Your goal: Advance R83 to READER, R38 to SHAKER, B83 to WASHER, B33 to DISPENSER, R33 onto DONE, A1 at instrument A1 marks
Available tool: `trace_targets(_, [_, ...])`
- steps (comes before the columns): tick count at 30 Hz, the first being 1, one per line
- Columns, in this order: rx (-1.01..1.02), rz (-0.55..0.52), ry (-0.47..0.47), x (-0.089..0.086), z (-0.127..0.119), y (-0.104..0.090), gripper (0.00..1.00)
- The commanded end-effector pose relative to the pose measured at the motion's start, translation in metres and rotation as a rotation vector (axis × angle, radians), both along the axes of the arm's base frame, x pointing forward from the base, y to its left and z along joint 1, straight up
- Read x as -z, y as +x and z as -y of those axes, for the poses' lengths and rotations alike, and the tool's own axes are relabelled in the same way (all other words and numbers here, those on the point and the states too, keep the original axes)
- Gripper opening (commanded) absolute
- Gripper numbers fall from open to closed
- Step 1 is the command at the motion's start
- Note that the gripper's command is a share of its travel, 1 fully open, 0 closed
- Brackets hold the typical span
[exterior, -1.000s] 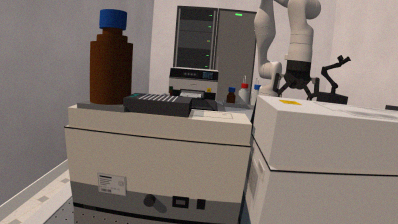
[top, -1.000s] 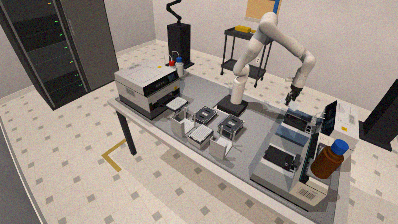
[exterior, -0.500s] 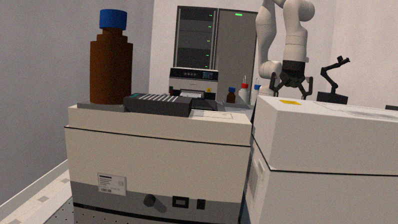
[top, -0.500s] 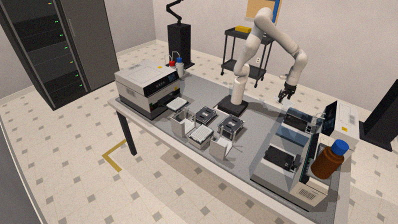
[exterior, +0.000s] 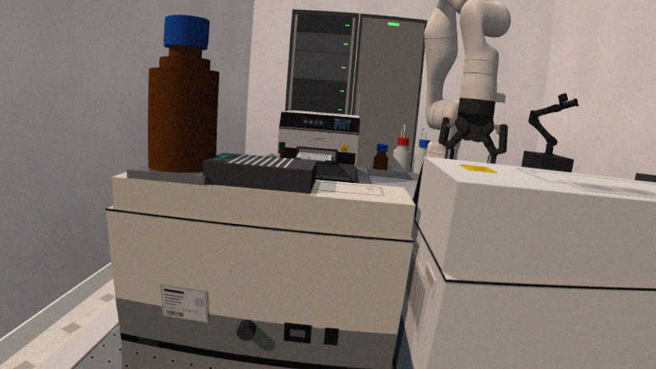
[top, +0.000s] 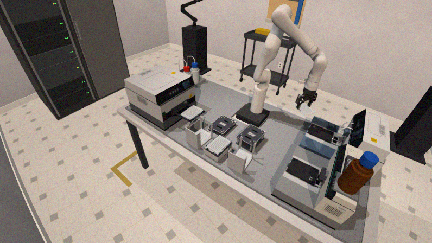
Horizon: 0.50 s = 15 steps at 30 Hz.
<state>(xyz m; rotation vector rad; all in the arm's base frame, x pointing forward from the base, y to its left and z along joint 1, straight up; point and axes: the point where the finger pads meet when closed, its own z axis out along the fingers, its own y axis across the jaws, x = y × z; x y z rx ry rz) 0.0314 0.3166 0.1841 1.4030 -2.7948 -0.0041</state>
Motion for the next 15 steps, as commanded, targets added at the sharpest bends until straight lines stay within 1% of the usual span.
trace_targets(1, [0.054,0.004,0.007,-0.001,0.004,0.010,0.94])
trace_targets(6, [0.097,0.005,0.007,-0.001,0.011,0.025,0.94])
trace_targets(8, [0.097,0.005,0.007,-0.001,0.011,0.025,0.94])
trace_targets(13, [0.155,0.005,0.007,-0.001,0.018,0.040,0.94])
trace_targets(15, [0.195,0.005,0.005,-0.001,0.019,0.041,0.94])
